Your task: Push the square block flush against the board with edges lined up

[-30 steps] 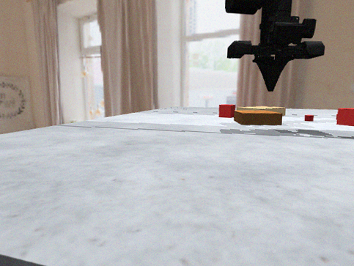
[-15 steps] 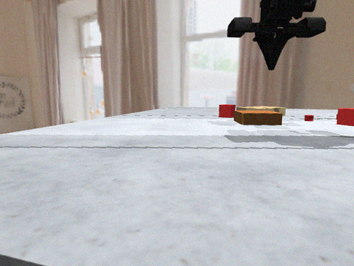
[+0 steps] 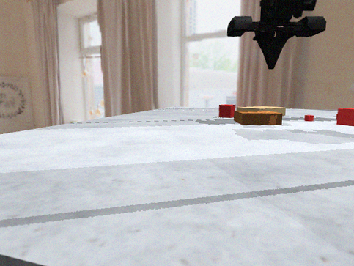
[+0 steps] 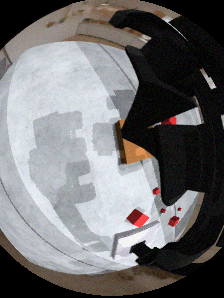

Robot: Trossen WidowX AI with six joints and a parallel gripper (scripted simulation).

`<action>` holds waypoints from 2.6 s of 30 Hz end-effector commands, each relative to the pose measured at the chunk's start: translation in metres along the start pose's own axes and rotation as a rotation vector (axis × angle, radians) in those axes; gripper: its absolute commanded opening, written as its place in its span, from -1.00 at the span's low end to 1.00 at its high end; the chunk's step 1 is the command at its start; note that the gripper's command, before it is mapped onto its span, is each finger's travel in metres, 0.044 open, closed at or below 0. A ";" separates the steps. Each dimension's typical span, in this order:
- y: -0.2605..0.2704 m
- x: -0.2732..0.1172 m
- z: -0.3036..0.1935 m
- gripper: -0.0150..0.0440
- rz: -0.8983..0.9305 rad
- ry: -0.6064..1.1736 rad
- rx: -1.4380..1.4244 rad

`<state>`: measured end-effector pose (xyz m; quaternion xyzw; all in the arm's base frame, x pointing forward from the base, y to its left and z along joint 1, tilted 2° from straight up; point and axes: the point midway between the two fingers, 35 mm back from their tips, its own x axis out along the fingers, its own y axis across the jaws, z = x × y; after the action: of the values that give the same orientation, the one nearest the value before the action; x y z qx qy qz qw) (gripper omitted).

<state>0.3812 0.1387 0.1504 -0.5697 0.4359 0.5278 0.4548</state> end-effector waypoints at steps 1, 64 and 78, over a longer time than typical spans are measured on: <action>0.001 0.001 0.000 -0.49 0.005 0.001 0.004; -0.065 0.068 -0.063 -0.49 -0.006 0.005 1.560; -0.065 0.121 -0.064 -0.49 -0.006 0.004 1.575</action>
<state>0.4654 0.0880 0.0387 -0.0850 0.6813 0.0628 0.7243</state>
